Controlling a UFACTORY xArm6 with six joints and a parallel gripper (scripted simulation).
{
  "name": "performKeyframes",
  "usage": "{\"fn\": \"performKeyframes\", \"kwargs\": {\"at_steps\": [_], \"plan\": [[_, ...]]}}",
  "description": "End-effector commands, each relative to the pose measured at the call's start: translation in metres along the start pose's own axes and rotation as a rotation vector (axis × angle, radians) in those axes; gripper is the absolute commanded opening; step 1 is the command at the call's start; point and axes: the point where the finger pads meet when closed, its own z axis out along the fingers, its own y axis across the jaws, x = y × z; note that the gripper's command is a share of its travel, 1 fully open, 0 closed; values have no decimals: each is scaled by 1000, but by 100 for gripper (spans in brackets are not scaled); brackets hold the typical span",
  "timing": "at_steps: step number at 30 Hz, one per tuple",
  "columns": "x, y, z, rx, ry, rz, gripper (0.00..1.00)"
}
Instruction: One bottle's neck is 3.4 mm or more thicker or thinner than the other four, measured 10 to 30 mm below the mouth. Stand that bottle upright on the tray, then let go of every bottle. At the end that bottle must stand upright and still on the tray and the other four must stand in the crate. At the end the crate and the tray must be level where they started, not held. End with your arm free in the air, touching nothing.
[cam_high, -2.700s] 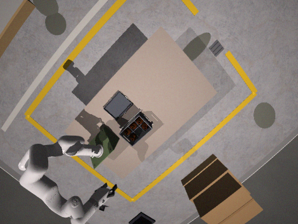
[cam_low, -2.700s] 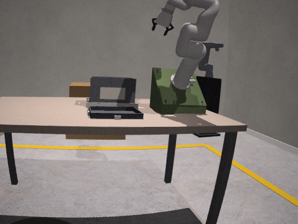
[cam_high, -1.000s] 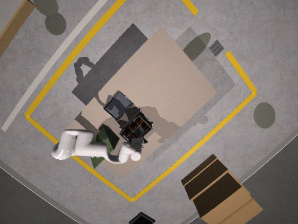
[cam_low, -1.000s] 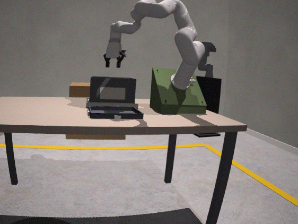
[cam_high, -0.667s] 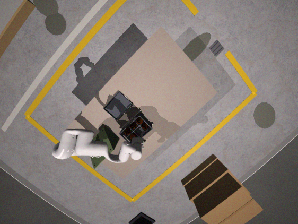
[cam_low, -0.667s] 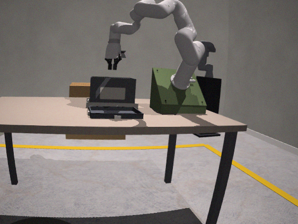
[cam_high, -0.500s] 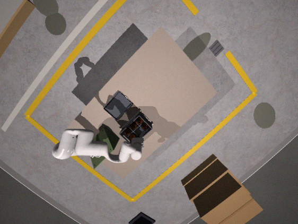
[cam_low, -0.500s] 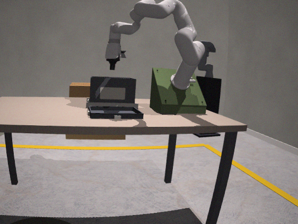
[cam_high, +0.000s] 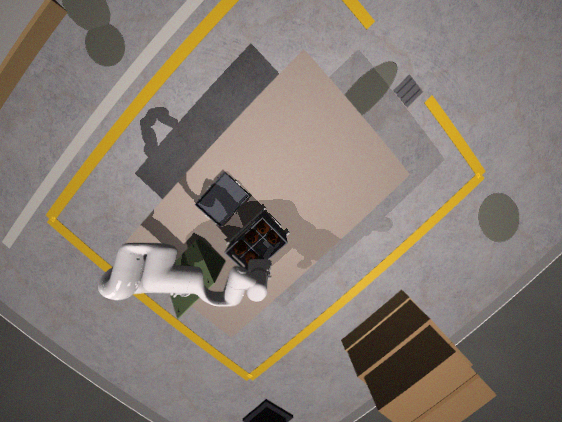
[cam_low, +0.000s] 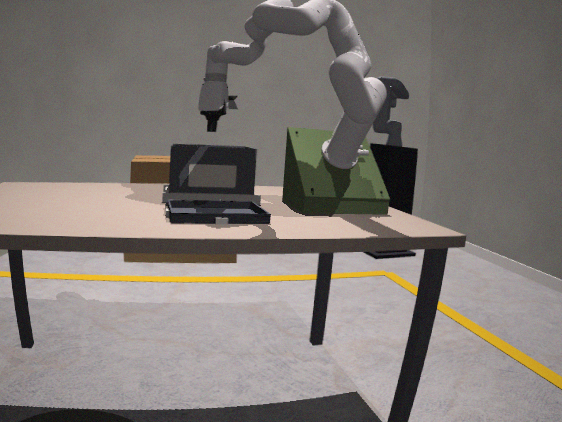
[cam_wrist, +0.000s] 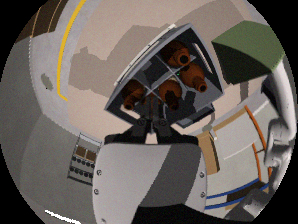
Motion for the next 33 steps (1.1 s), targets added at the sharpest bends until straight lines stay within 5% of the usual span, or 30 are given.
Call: {"fn": "performKeyframes", "kwargs": {"at_steps": [1,17,18,33], "plan": [[0,-1,-2,4,0,-1,0],[0,-1,-2,4,0,-1,0],[0,-1,-2,4,0,-1,65],[0,-1,-2,4,0,-1,65]]}}
